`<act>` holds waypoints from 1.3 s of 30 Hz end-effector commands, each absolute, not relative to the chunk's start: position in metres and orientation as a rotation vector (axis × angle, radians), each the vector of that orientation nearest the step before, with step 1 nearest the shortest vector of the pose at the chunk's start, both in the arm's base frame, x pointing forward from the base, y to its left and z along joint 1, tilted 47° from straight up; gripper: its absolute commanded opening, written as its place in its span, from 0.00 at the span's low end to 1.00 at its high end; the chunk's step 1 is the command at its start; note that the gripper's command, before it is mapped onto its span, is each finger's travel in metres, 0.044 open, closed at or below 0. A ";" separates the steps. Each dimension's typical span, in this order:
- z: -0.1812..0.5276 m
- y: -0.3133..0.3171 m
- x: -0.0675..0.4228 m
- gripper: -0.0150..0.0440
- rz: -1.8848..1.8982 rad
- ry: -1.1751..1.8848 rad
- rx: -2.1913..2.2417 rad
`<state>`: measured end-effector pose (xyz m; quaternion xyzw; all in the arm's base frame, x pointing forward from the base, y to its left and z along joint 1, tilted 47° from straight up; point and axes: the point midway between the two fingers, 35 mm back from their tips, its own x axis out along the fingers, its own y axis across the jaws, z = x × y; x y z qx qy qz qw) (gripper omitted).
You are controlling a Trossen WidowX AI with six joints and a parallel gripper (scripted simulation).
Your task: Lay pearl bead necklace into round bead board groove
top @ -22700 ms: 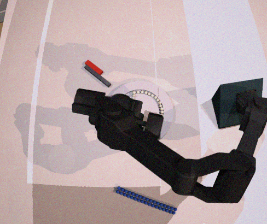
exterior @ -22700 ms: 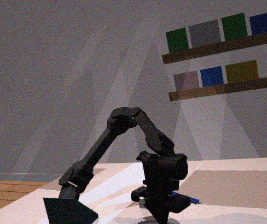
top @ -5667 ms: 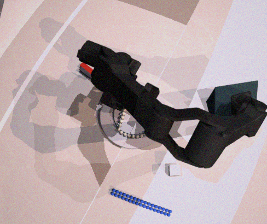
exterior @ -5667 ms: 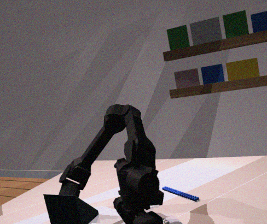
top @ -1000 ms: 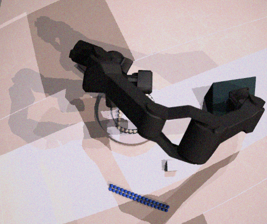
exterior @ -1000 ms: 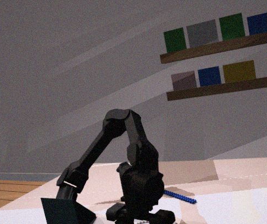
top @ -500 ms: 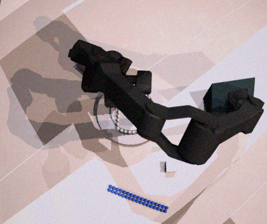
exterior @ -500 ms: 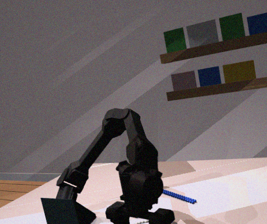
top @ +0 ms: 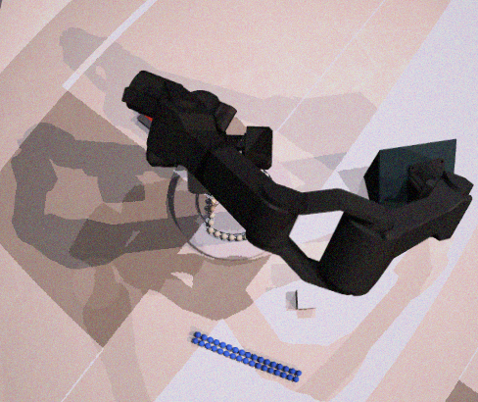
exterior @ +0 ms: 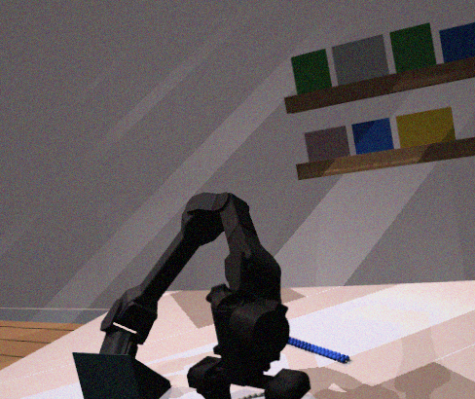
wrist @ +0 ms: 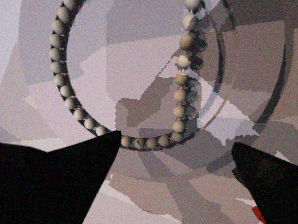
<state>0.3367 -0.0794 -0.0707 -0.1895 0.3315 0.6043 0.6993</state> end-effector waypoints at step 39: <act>-0.069 -0.067 0.341 0.41 1.372 0.696 -0.491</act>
